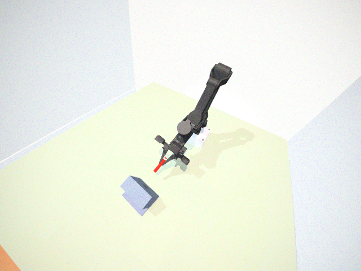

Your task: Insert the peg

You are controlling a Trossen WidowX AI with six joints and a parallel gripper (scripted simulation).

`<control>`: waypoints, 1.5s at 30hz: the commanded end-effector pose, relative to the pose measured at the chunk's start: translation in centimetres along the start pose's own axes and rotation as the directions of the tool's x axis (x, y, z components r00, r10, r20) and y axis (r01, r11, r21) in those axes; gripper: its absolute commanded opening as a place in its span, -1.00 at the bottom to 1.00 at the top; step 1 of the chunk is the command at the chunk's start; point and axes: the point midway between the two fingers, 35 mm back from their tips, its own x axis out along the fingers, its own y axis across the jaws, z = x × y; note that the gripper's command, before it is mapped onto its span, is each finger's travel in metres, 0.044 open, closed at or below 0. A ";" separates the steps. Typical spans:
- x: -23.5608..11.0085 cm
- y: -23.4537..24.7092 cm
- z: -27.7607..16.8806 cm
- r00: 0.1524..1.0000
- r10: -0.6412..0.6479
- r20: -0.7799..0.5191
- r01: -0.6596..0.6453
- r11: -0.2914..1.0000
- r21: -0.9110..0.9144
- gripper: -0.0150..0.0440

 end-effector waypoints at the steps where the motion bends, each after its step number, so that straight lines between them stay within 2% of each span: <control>1: 0.2 0.0 0.1 1.000 -0.003 0.009 0.003 1.000 0.009 -0.49; 45: 2.6 0.5 1.0 0.995 -0.004 0.102 -0.001 0.999 0.047 -0.49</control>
